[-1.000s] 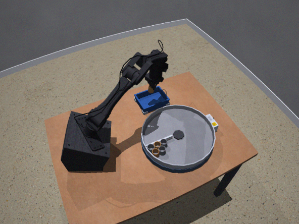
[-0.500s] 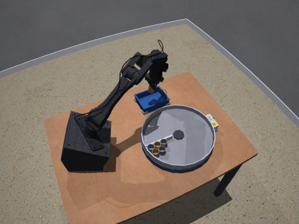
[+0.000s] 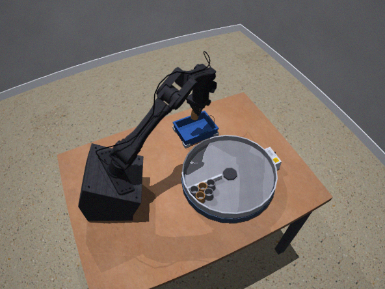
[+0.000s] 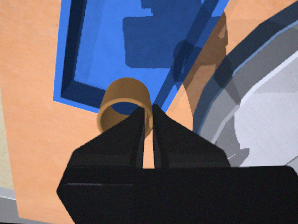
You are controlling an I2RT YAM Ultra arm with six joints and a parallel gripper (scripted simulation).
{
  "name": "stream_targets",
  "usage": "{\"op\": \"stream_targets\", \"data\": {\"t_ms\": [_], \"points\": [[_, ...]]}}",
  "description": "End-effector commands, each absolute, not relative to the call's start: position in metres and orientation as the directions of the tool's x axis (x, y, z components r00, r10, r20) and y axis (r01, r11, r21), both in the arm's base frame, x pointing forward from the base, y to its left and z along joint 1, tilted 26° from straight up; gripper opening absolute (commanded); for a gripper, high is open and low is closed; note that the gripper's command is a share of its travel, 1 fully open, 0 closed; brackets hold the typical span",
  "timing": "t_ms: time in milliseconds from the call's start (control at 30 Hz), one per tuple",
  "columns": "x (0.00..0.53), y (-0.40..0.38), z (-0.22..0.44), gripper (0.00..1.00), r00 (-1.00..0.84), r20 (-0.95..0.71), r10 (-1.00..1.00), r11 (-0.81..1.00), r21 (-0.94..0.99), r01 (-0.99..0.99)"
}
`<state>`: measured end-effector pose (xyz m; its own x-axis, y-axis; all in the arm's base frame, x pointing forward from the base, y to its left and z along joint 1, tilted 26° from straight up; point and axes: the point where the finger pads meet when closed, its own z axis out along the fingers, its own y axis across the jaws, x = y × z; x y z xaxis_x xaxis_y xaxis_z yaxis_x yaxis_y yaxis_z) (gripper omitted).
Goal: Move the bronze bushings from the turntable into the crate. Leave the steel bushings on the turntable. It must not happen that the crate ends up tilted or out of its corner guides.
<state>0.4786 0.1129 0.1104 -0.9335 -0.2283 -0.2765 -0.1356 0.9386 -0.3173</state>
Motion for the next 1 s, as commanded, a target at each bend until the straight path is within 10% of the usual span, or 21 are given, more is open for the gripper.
{"op": "stream_targets", "data": {"t_ms": [0,967], "points": [[0.488,0.128,0.120,0.00,-0.917,-0.321,-0.236,0.940,-0.314,-0.132],[0.489,0.135,0.137,0.00,-0.905,-0.357,-0.231,0.945,-0.302,-0.123]]}}
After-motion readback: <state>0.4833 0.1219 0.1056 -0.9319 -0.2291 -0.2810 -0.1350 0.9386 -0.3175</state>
